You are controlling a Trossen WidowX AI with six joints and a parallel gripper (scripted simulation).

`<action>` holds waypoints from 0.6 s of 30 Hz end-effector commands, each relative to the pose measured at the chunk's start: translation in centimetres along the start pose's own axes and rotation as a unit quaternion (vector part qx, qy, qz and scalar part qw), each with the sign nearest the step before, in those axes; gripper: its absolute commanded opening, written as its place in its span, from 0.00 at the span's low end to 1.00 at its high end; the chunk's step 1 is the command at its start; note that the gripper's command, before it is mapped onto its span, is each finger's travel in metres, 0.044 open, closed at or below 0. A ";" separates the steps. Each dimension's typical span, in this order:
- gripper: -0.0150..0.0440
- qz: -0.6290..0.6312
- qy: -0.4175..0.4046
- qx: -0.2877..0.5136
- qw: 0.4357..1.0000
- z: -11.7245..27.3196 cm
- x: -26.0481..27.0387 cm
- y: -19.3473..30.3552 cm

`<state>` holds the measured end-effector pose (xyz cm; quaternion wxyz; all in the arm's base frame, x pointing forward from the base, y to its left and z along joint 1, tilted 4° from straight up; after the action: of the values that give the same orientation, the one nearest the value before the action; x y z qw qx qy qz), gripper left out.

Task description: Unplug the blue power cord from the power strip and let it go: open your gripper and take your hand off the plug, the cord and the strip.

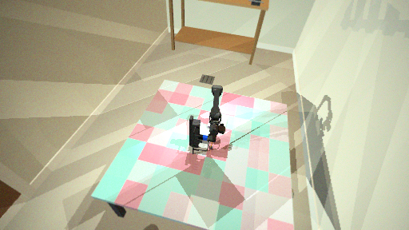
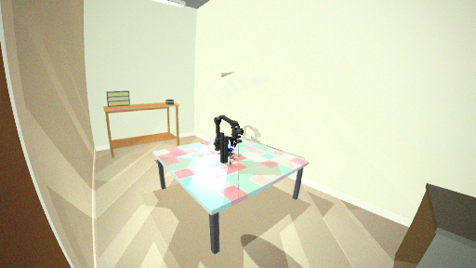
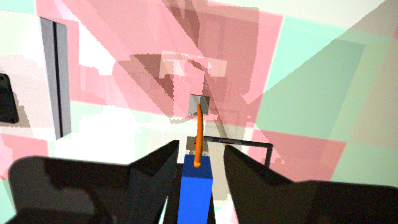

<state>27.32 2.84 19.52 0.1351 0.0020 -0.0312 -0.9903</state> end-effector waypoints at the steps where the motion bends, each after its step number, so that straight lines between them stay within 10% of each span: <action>1: 0.53 0.002 0.000 -0.002 1.000 0.0 0.1 0.4; 18: 0.53 0.002 0.000 -0.001 1.000 -0.1 0.7 3.1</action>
<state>27.43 0.16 19.60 0.1354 0.0006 -0.0314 -0.9903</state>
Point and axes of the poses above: the point midway between the two fingers, 35 mm back from their tips, its own z axis back along the fingers, its own x axis across the jaws, y = z × x, the point moved 6 cm from there along z, back along the fingers, and after that the axes turned 14 degrees about z, right-handed, at the moved point
